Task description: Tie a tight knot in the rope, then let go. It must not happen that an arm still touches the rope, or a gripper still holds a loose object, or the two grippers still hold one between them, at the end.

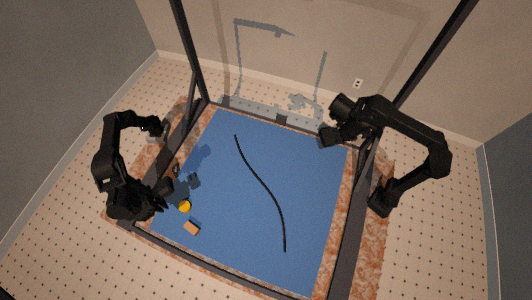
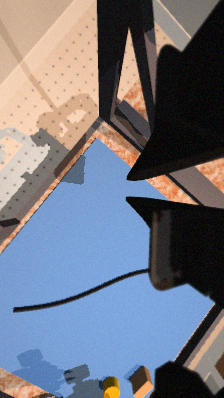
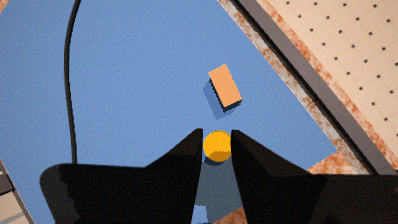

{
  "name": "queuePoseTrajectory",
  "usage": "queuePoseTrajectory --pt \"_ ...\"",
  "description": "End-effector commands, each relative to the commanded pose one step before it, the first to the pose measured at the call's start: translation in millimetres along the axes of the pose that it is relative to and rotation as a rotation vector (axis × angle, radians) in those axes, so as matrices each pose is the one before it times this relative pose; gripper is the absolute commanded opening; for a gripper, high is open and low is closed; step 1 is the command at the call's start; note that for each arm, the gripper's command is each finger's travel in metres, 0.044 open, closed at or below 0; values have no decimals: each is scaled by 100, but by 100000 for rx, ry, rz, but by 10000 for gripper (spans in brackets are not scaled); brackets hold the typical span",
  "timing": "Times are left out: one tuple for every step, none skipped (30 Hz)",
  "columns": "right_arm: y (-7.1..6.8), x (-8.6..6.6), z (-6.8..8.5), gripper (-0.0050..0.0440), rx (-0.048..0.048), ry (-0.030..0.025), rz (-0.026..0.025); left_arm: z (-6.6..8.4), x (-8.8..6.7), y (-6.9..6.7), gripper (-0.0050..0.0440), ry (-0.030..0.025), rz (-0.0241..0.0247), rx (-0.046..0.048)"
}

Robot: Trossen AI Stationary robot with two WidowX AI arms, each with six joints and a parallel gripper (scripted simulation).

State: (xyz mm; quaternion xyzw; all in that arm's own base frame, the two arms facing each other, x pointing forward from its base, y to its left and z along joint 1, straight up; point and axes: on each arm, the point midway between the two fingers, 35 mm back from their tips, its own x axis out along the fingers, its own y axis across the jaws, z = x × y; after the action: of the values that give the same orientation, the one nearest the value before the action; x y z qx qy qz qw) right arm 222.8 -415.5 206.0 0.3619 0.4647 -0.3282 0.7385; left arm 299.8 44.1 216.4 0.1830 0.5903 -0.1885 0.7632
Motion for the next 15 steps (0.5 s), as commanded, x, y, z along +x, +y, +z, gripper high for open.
queuePoseTrajectory --pt "1107 -2119 -421 85 -3224 -1373 725 -400 -1525 -54 85 -1152 2415 -4684" --pt "331 -127 -335 85 -706 1330 438 -244 -192 -38 85 556 -11 -1744" --pt "299 -113 -304 85 -637 1200 397 -222 -172 -32 85 502 -5 -1574" --pt "268 -100 -273 85 -569 1072 356 -200 -153 -28 85 449 -1 -1407" --pt "238 -88 -243 85 -504 949 317 -178 -134 -23 85 397 2 -1246" --pt "208 -76 -213 85 -441 830 278 -157 -117 -20 85 348 4 -1089" --pt "180 -65 -184 85 -380 715 240 -136 -100 -16 85 300 5 -939" --pt "152 -55 -156 85 -322 606 204 -116 -85 -13 85 254 6 -797" --pt "127 -45 -130 85 -268 504 170 -96 -70 -11 85 211 6 -662" --pt "103 -36 -106 85 -217 409 138 -78 -57 -8 85 172 5 -538" --pt "81 -28 -83 85 -171 322 109 -62 -45 -6 85 135 4 -423" --pt "61 -21 -63 85 -129 243 82 -47 -34 -5 85 102 4 -320" --pt "44 -15 -45 85 -93 174 59 -34 -24 -3 85 73 3 -229" --pt "29 -10 -30 85 -61 116 39 -22 -16 -2 85 48 2 -152" --pt "17 -6 -18 85 -36 68 23 -13 -9 -1 85 29 1 -90"
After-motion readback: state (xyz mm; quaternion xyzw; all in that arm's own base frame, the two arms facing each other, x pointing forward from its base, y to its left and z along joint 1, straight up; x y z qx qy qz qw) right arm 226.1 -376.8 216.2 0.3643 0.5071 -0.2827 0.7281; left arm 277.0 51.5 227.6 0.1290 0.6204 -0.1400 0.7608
